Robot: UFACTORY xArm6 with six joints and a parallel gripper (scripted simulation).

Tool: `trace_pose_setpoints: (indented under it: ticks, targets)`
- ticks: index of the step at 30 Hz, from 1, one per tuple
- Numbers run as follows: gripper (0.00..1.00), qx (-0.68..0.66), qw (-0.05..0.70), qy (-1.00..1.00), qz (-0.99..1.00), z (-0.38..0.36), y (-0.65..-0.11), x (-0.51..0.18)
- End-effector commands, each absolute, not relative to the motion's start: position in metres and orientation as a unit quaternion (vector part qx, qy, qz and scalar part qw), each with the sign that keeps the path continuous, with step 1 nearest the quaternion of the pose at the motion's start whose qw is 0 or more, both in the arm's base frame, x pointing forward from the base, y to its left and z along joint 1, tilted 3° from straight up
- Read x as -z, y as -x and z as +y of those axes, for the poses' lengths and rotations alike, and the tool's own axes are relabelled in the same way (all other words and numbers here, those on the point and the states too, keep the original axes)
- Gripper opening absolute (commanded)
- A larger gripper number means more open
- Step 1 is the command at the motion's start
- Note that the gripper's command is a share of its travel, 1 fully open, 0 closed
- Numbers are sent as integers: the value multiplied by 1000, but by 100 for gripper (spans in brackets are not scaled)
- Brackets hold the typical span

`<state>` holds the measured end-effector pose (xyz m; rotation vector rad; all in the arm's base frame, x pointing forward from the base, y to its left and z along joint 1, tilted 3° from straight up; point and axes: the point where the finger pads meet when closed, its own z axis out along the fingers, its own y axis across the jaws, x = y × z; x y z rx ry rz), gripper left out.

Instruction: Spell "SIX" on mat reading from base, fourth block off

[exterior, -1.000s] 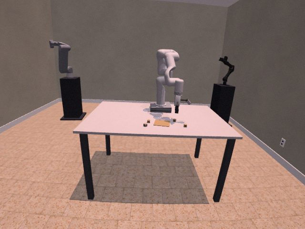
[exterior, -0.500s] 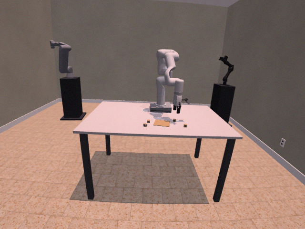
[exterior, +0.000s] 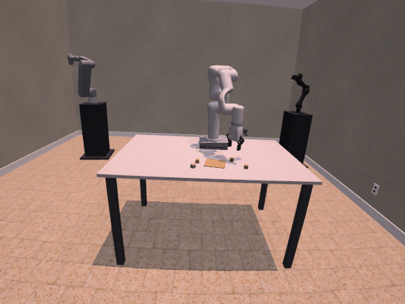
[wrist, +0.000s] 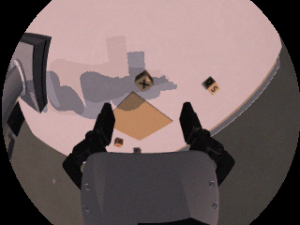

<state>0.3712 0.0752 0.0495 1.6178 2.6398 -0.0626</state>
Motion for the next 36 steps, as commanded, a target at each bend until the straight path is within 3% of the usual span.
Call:
trace_pose_setpoints:
  ticks: [1, 36]
  targets:
    - [100, 16, 17, -462, 887, 75, -372, -51]
    - [100, 22, 9, -36, 999, 72, -372, -49]
